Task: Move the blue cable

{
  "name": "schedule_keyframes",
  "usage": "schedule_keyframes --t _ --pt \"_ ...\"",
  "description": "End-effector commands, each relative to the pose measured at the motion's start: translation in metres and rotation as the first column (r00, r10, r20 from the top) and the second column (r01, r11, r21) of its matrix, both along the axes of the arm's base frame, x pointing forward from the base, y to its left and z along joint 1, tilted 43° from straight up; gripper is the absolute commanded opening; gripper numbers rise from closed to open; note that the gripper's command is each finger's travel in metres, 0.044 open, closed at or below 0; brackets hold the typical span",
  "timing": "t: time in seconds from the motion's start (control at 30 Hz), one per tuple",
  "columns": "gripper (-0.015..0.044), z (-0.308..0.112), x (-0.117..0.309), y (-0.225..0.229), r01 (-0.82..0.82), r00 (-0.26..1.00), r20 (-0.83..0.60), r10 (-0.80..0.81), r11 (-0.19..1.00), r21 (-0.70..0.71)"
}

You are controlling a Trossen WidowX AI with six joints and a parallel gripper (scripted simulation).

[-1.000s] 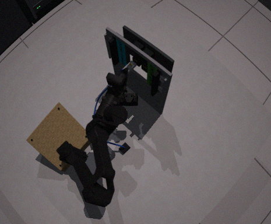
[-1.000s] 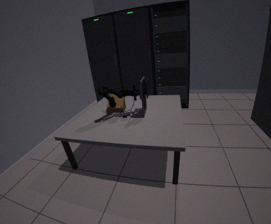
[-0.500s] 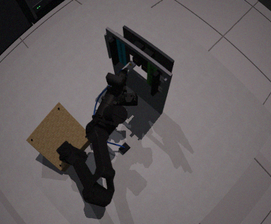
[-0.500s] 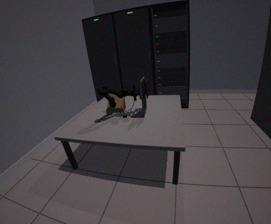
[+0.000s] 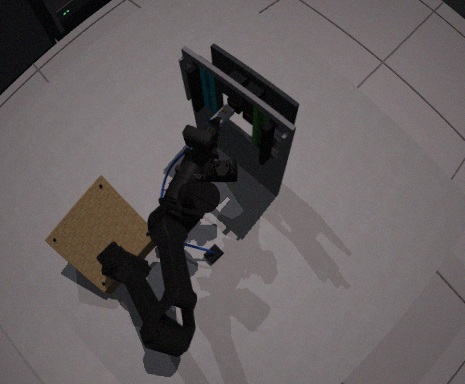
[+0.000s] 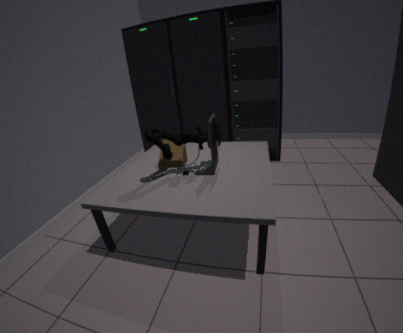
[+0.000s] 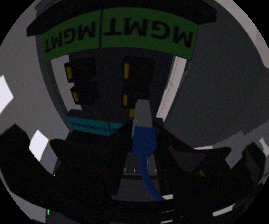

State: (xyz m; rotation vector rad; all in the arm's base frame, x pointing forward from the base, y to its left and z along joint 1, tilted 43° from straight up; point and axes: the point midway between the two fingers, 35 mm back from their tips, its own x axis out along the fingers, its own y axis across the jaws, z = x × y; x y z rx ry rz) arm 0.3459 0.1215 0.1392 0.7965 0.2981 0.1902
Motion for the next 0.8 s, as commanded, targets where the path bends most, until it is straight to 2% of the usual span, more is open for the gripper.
schedule_keyframes --t 0.0,0.77 --pt "0.0 0.0032 -0.0003 0.0007 -0.005 1.0 0.007 0.005 1.0 0.006" --pt "0.0 0.006 -0.0003 0.0003 -0.006 1.0 0.008 0.006 1.0 0.005"
